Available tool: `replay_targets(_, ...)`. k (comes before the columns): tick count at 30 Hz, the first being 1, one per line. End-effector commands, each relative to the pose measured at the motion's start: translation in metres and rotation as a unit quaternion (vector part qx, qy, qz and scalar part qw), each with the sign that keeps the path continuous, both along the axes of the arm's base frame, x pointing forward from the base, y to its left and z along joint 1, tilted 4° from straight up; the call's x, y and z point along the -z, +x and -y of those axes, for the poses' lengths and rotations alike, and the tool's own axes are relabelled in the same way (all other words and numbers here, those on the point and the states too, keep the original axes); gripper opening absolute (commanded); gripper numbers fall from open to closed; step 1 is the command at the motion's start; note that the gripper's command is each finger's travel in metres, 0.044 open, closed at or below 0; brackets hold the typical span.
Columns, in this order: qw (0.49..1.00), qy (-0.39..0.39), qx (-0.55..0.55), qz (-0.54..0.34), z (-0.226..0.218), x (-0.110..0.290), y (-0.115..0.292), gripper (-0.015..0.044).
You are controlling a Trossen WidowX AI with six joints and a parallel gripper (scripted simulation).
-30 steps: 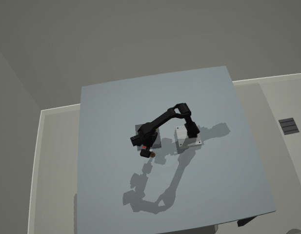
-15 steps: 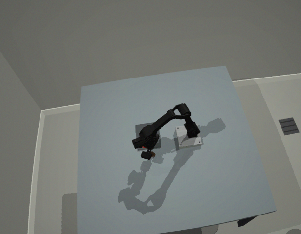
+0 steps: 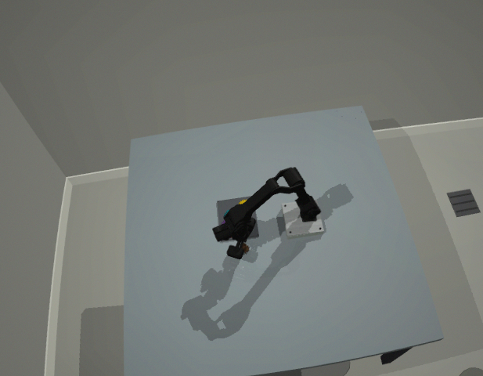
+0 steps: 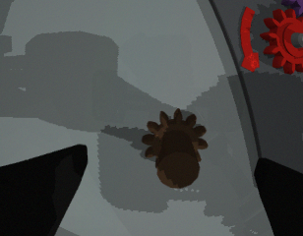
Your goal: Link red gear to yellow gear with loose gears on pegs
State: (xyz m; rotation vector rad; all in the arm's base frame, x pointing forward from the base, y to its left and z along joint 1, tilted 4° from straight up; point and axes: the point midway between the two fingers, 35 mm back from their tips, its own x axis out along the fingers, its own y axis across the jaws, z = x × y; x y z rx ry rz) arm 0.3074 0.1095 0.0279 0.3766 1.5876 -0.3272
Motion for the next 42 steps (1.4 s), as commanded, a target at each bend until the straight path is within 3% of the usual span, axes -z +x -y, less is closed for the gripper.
replay_targets(1, 1.000, -0.001, 0.002, -0.003, 0.000, 0.007, -0.003, 0.0440)
replay_targets(7, 1.000, -0.001, 0.002, -0.003, 0.000, 0.008, -0.003, 0.0440)
replay_targets(21, 1.000, -0.001, 0.002, -0.003, 0.000, 0.008, -0.003, 0.0072)
replay_targets(29, 1.000, -0.001, 0.002, -0.003, 0.000, 0.008, -0.003, 0.0000)
replay_targets(42, 1.000, 0.000, 0.003, -0.002, -0.001, -0.017, 0.005, 0.0000)
